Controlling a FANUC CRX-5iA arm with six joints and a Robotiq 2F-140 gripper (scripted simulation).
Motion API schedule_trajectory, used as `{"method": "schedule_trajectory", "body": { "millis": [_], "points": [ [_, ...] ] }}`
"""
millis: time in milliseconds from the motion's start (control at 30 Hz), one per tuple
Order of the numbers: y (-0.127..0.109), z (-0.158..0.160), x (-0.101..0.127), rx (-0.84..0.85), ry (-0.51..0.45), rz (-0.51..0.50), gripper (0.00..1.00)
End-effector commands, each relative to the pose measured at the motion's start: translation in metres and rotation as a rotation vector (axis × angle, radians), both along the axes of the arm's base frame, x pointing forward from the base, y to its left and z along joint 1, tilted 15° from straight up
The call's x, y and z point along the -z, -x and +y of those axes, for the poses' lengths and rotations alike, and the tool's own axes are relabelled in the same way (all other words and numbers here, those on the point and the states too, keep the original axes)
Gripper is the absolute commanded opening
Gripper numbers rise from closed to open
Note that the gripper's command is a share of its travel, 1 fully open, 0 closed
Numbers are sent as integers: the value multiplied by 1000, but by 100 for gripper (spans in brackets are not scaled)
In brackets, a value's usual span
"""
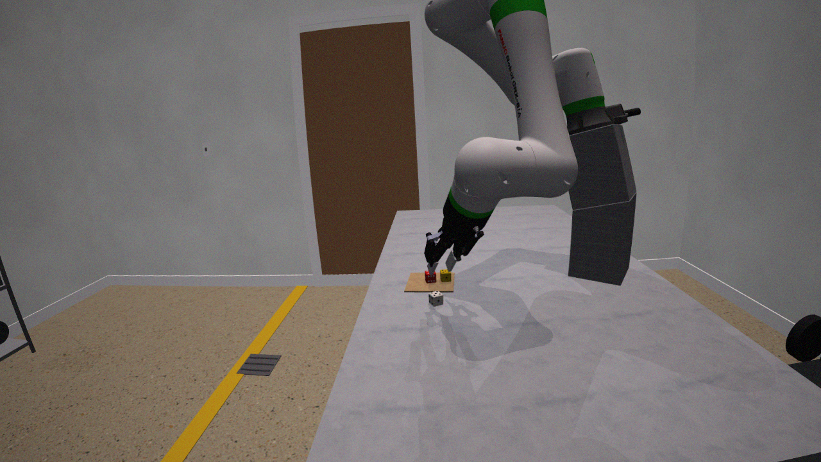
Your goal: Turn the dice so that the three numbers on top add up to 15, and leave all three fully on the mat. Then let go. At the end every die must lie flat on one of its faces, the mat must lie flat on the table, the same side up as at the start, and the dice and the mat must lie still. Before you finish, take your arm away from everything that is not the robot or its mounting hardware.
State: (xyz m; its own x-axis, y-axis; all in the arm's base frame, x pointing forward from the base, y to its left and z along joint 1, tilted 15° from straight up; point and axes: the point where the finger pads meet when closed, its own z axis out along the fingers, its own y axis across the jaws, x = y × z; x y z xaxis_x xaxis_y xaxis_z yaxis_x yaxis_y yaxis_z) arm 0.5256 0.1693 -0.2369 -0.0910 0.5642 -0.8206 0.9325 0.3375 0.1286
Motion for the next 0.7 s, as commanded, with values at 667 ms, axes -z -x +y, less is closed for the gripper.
{"method": "schedule_trajectory", "body": {
  "millis": [667],
  "points": [
    [-13, -35, -34, -118, -675, 247, 28]
  ]
}}
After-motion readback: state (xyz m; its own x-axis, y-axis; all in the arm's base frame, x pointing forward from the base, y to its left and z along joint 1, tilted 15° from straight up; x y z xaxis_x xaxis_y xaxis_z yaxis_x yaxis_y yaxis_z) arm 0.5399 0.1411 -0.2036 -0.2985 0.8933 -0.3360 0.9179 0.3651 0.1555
